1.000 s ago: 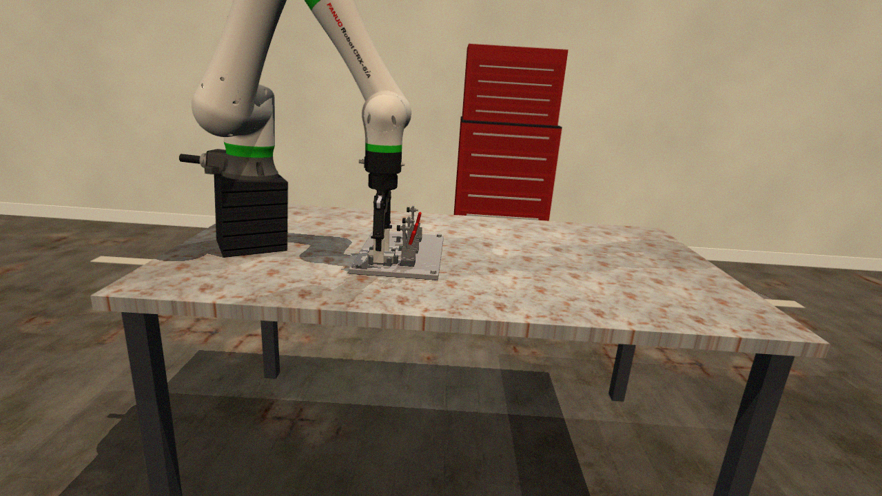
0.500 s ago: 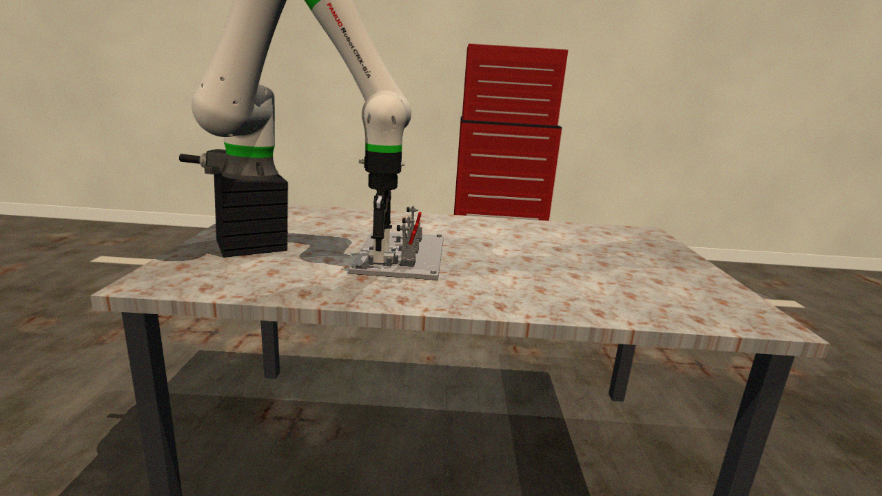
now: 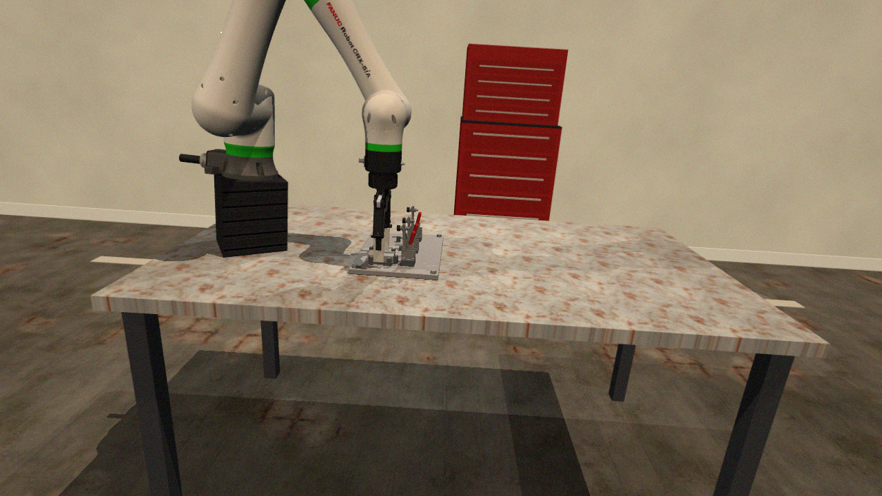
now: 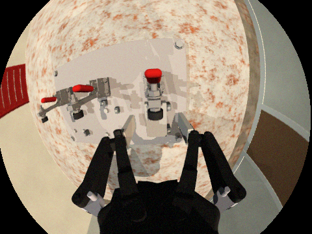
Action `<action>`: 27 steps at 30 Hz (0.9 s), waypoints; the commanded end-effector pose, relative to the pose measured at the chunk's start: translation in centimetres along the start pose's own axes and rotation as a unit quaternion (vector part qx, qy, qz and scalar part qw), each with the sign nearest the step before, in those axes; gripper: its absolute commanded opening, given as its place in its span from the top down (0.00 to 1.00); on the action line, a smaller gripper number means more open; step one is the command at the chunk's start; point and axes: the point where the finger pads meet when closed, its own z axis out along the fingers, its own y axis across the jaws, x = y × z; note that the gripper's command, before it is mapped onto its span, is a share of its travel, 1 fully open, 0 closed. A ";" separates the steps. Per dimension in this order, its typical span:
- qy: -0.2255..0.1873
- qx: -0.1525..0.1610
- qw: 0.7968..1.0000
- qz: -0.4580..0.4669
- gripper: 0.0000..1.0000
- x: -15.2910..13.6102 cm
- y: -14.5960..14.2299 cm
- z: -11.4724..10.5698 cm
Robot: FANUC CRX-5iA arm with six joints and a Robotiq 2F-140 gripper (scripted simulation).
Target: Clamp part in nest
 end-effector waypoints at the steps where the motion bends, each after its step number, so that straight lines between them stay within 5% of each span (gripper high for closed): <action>1: 0.000 0.000 1.000 0.000 0.42 0.0 0.0 -0.5; 18: 0.000 0.000 1.000 0.000 0.42 0.0 0.0 -5.3; 27: 0.000 0.000 1.000 0.000 0.42 0.0 0.0 -5.8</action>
